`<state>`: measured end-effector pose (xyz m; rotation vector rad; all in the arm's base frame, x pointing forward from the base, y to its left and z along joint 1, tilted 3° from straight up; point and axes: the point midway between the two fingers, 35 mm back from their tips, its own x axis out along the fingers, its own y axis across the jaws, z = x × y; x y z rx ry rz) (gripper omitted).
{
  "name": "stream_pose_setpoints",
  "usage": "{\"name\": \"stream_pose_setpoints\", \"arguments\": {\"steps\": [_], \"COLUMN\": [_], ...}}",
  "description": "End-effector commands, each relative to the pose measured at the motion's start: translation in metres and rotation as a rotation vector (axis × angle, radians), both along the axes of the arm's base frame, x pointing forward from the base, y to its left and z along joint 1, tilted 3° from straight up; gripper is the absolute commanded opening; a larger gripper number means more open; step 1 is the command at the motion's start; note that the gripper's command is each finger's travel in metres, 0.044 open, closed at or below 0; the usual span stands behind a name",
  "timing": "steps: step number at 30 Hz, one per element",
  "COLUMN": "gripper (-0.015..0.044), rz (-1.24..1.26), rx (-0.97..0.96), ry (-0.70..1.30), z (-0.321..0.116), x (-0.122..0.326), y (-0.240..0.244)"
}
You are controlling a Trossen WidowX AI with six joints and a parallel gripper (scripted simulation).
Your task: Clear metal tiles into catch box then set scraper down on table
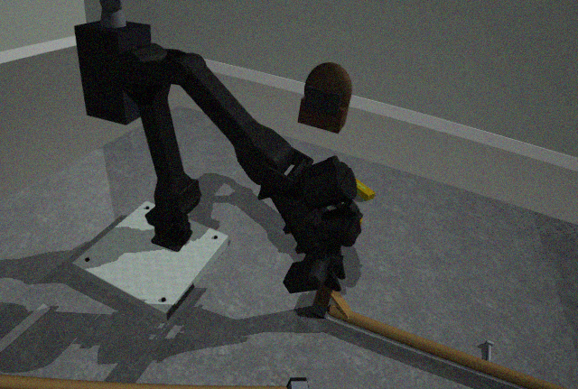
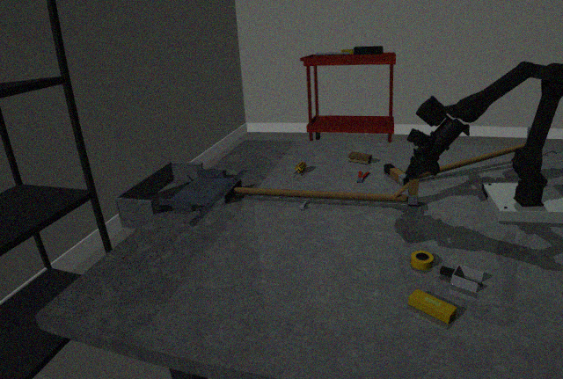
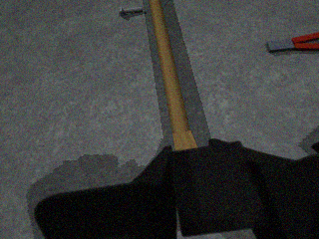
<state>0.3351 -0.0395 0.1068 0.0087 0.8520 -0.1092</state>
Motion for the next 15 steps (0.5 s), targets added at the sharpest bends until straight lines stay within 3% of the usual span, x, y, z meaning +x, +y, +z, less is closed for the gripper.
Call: {"name": "stream_pose_setpoints", "arguments": {"steps": [1, 12, 15], "gripper": [0.0000, 0.0000, 0.0079], "rz": [-0.006, -0.006, 0.000], "rx": [0.000, 0.000, 0.000], "ry": [-0.004, -0.004, 0.000], "z": [0.0003, -0.0022, -0.0023], "x": [-0.0004, -0.0003, -0.0007], "y": [-0.0004, 0.0001, 0.0006]}}
